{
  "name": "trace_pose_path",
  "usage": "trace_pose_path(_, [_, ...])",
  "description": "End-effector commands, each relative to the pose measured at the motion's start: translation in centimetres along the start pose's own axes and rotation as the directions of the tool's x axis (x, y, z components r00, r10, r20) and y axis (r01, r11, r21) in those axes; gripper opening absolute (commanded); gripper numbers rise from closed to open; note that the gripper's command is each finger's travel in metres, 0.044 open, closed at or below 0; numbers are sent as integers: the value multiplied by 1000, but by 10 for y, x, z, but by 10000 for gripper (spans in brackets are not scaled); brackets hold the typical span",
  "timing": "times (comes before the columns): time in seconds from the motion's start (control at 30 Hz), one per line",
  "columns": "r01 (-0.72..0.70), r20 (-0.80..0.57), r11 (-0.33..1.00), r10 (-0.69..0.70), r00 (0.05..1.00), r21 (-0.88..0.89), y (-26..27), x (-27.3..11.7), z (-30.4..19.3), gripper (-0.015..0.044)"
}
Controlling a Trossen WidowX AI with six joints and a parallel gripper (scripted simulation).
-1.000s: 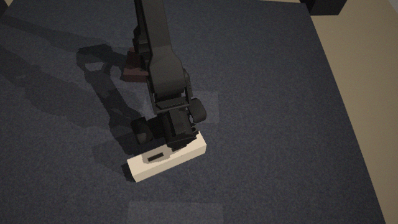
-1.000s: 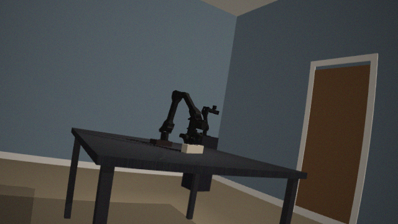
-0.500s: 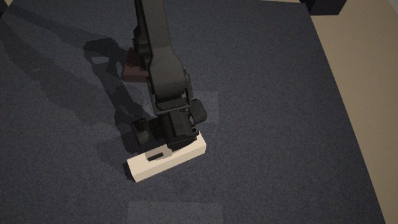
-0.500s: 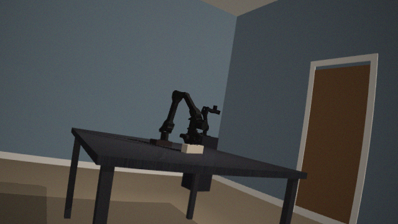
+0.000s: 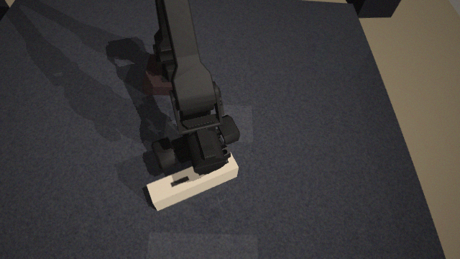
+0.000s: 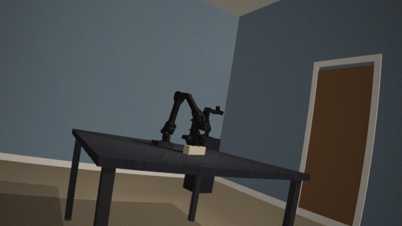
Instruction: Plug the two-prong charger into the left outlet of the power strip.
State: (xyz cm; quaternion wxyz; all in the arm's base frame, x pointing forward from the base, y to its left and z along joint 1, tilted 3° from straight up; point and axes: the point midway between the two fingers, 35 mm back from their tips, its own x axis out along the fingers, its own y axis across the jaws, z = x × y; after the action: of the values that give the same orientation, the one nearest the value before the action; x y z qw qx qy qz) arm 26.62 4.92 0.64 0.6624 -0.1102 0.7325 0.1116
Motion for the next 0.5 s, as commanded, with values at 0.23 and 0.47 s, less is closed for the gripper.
trace_pose_path(0.23, [1, 3, 1000, -1, 1000, 0, 0, -1, 4, 0])
trace_pose_path(0.47, [1, 3, 1000, -1, 1000, 0, 0, -1, 6, 0])
